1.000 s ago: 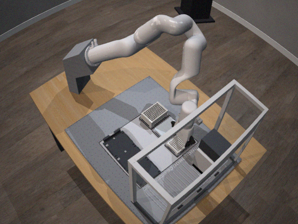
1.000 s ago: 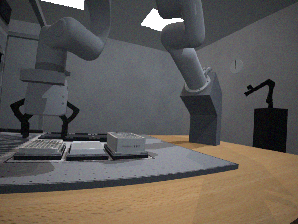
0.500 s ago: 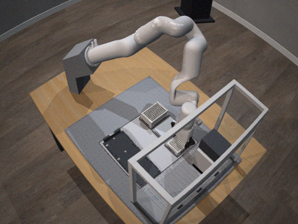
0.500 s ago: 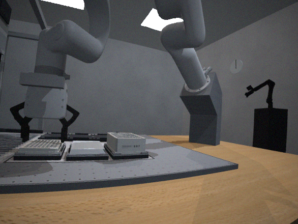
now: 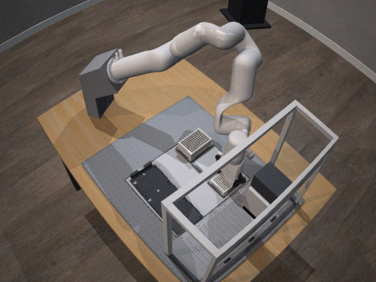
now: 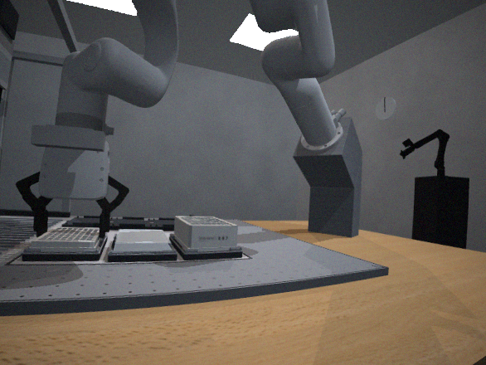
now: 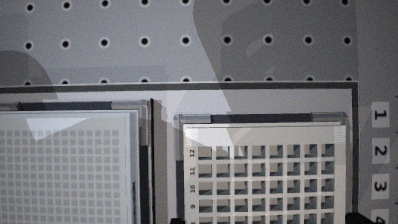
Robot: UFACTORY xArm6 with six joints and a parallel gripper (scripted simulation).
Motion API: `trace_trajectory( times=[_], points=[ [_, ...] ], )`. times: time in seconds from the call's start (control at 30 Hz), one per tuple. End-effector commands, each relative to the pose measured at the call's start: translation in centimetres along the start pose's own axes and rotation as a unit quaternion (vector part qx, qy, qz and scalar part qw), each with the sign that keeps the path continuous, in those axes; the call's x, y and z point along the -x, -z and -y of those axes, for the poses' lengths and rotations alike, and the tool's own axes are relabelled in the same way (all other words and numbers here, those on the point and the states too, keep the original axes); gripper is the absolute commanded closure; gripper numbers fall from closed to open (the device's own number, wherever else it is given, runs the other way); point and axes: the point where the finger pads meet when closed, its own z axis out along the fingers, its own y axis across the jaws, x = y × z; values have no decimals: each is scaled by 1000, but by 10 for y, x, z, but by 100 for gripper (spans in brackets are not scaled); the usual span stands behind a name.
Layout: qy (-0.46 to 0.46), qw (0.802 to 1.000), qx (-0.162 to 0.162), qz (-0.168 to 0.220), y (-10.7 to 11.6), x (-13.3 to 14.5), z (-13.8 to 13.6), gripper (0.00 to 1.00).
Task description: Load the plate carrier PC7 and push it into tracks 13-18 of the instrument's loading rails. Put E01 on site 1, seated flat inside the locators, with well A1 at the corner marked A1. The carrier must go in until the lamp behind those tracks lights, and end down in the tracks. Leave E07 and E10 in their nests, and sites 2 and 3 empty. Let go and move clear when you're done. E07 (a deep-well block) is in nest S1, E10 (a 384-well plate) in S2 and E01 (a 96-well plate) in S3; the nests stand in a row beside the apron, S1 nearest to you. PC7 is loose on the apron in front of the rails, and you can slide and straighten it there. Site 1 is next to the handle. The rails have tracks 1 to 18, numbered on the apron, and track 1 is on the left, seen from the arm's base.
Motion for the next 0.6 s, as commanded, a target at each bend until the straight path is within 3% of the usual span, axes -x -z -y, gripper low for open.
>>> trace_trajectory(
  times=[0.0, 0.5, 0.53, 0.57],
  points=[
    [0, 1000, 2, 0, 0, 0, -1, 0],
    [0, 1000, 2, 0, 0, 0, -2, 0],
    [0, 1000, 2, 0, 0, 0, -1, 100],
    [0, 1000, 2, 0, 0, 0, -1, 100]
  ],
)
